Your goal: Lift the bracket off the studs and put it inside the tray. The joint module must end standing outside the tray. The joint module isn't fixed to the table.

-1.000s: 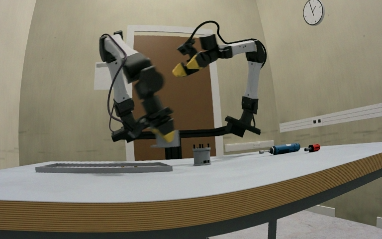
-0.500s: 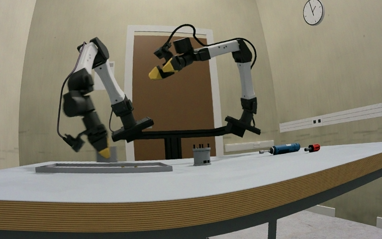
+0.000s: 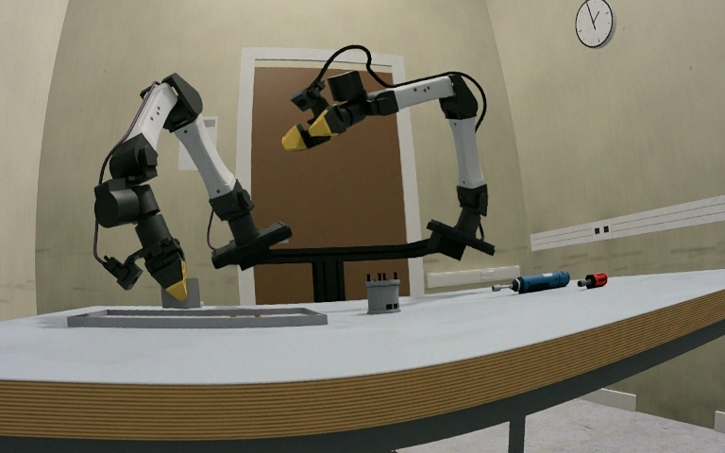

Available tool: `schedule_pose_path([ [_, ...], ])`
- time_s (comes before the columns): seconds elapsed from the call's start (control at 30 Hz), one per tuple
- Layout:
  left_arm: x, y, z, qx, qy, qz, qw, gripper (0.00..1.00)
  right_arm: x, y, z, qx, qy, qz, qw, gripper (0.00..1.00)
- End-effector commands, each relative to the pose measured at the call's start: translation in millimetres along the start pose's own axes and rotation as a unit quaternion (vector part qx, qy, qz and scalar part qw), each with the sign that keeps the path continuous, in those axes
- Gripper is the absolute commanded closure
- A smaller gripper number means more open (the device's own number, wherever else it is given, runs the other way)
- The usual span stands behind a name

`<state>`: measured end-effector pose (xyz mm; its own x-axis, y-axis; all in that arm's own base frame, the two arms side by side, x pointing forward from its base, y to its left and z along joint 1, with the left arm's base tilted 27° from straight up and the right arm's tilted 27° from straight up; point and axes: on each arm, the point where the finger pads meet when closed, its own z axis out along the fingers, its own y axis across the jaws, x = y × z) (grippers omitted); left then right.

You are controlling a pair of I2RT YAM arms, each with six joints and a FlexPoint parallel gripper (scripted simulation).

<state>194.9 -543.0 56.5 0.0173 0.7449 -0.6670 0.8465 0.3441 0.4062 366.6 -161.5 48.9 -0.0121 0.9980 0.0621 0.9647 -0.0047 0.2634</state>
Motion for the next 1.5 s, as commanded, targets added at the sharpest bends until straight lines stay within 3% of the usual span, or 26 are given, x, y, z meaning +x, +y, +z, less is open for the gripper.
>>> schedule_pose_path([
  [0.0, -5, 2, 4, -0.005, -0.003, -0.006, 1.0, 0.0, 7, 15, -27, -0.03, -0.002, -0.016, 0.999, 1.0],
  [0.33, -5, 2, 4, -0.005, -0.003, -0.006, 1.0, 0.0, 9, 25, -33, -0.022, -0.002, -0.015, 1.0, 1.0],
  [0.47, -3, 7, 7, -0.009, 0.0, -0.009, 1.0, 0.0, 4, 19, -27, -0.036, -0.006, -0.019, 0.999, 1.0],
  [0.57, -2, 6, 8, -0.008, 0.0, -0.009, 1.0, 0.0, -2, 8, 0, -0.023, 0.0, -0.014, 1.0, 1.0],
  [0.83, -1, 5, 13, -0.007, -0.004, -0.009, 1.0, 0.0, -9, 24, 7, -0.015, 0.005, -0.016, 1.0, 1.0],
  [0.93, 0, 5, 16, -0.005, -0.005, -0.007, 1.0, 0.0, -8, 23, -5, -0.033, -0.005, -0.017, 0.999, 1.0],
  [1.13, 4, 4, 23, -0.004, -0.005, -0.007, 1.0, 0.0, -5, 18, -41, -0.035, -0.007, -0.017, 0.999, 0.33],
  [1.2, 4, 4, 23, -0.004, -0.005, -0.007, 1.0, 0.0, -5, 18, -41, -0.035, -0.007, -0.017, 0.999, 0.33],
  [1.3, 6, 4, 27, -0.004, -0.004, -0.007, 1.0, 0.0, -6, 17, -63, -0.035, -0.008, -0.017, 0.999, 0.03],
  [1.47, 10, 4, 34, -0.005, -0.002, -0.007, 1.0, 0.0, -6, 17, -89, -0.037, -0.009, -0.017, 0.999, 0.03],
])
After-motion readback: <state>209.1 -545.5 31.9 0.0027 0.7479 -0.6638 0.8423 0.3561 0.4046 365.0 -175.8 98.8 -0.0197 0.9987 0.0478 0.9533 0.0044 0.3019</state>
